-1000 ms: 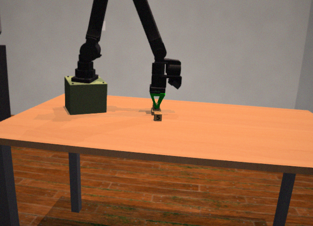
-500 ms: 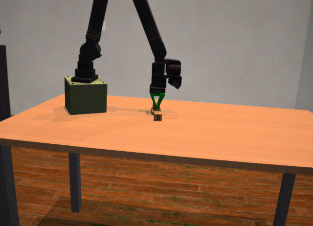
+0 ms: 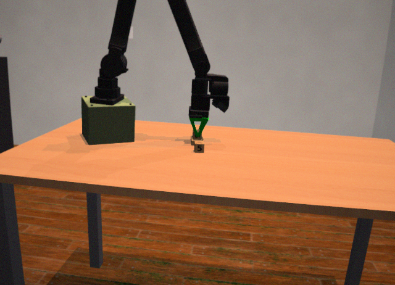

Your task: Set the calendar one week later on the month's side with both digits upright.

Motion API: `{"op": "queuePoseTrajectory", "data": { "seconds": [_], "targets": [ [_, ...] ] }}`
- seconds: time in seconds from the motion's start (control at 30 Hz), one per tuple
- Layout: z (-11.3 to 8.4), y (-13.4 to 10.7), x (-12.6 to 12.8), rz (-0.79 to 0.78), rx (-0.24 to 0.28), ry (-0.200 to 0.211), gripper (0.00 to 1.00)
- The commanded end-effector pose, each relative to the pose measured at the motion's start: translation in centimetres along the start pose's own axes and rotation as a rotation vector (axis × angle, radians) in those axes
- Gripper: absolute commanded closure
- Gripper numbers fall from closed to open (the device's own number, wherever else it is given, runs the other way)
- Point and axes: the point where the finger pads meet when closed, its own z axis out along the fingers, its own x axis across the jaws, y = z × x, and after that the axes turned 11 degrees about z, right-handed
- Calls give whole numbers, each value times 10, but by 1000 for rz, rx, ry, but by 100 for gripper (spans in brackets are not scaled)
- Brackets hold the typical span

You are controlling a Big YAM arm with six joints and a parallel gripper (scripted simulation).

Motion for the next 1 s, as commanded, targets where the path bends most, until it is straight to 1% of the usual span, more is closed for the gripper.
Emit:
{"op": "queuePoseTrajectory", "data": {
  "seconds": [0.0,0.97],
  "targets": [
    [-12,6,-2,-2,-22,1,73],
    [-22,10,2,-2,-30,3,73]
  ]
}}
